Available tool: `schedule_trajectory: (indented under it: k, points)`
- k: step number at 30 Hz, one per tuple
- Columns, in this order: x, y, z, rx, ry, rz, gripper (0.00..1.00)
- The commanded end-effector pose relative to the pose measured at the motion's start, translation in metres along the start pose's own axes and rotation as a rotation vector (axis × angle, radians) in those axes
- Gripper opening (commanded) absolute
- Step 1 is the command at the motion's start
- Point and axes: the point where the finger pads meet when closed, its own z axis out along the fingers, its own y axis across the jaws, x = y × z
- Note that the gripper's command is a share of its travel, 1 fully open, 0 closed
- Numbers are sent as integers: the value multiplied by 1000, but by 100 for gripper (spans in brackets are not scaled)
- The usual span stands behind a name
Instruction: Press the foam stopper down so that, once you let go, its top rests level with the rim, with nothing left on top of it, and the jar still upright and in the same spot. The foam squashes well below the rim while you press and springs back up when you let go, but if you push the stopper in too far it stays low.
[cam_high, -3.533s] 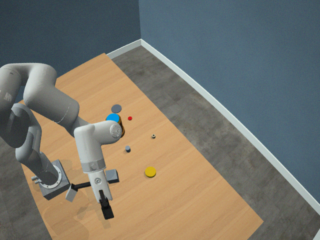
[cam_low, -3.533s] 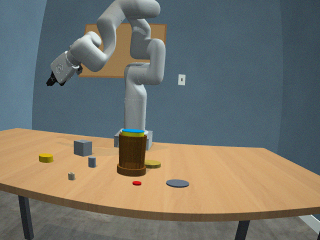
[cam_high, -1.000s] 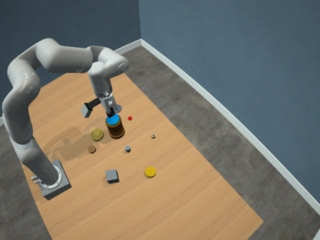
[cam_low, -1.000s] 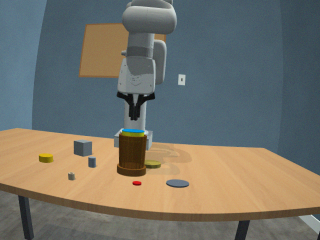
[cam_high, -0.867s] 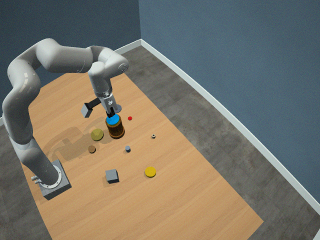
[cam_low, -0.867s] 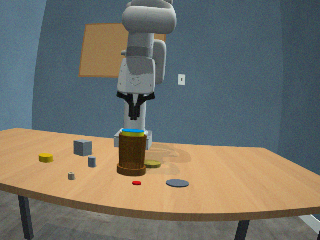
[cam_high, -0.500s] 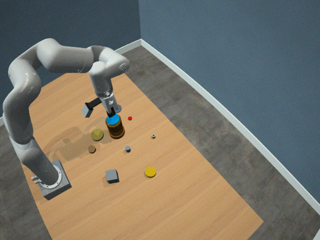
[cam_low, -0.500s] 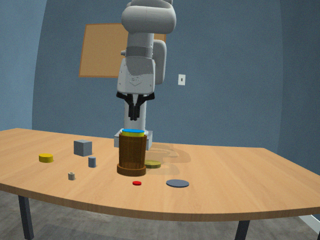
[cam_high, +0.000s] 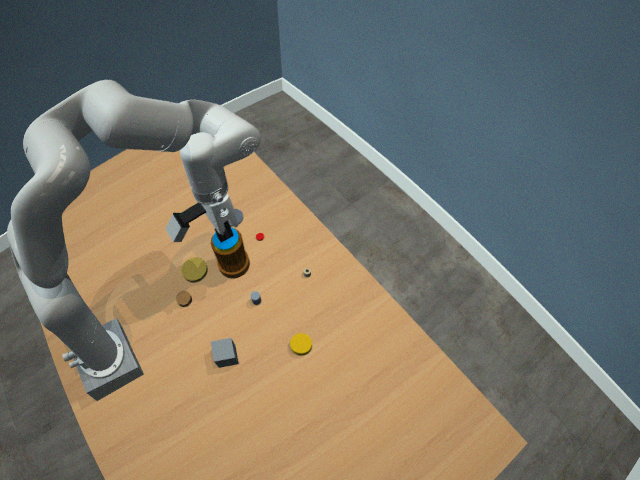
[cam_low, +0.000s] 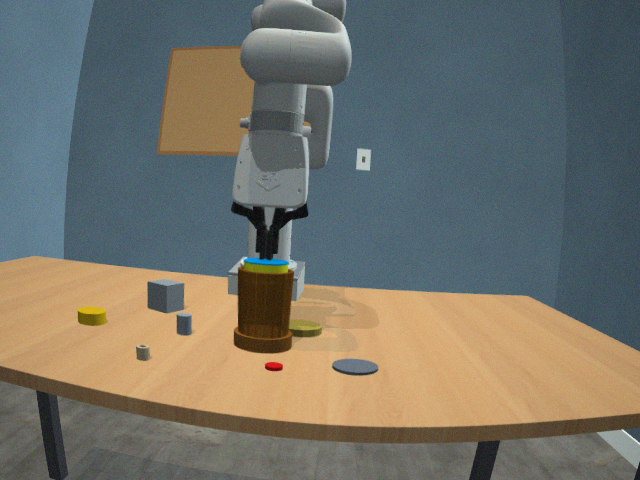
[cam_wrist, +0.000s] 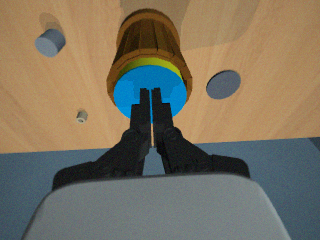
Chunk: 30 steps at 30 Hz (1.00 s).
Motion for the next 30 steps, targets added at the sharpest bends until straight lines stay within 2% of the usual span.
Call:
schedule_trajectory:
  k: [1, 30]
  points:
    - [-1, 0, 1, -1, -4, 0, 0]
    - [-1, 0, 9, -1, -4, 0, 0]
